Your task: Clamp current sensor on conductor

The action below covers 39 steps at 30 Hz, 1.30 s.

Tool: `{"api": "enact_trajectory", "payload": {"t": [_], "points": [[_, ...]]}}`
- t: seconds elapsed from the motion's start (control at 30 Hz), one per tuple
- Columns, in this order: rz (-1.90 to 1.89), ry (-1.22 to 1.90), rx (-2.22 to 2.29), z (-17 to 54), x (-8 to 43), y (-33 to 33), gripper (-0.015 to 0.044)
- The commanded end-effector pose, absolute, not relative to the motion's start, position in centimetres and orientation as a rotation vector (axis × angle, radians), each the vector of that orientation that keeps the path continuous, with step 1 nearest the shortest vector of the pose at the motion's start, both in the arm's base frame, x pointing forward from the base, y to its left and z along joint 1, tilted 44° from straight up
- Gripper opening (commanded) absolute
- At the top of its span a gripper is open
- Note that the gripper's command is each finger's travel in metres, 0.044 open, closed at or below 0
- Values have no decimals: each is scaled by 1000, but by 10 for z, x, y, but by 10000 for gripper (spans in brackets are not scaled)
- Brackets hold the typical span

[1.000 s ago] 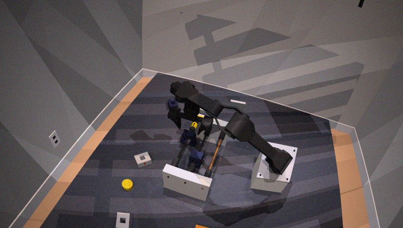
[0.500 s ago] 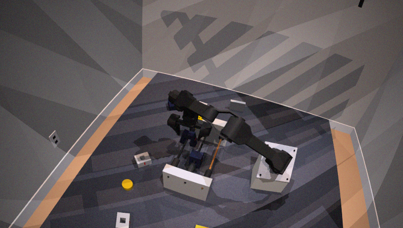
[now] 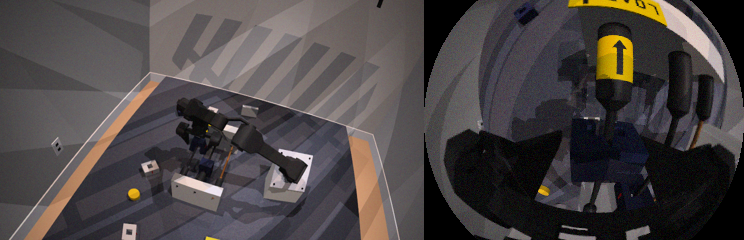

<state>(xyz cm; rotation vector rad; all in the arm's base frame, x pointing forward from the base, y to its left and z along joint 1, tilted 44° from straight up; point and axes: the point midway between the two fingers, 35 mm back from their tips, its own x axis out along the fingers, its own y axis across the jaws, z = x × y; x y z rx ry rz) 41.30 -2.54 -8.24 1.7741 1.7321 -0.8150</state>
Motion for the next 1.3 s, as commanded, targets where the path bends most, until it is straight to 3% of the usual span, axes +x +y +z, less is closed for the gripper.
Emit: {"api": "enact_trajectory", "payload": {"t": [0.0, 0.23, 1.0, 1.27], "points": [[-819, 1744, 1774, -89, 411, -18, 440], [-819, 1744, 1774, -93, 411, -14, 440], [-815, 1736, 1772, -90, 412, -17, 287], [-815, 1736, 1772, -90, 412, -17, 77]]}}
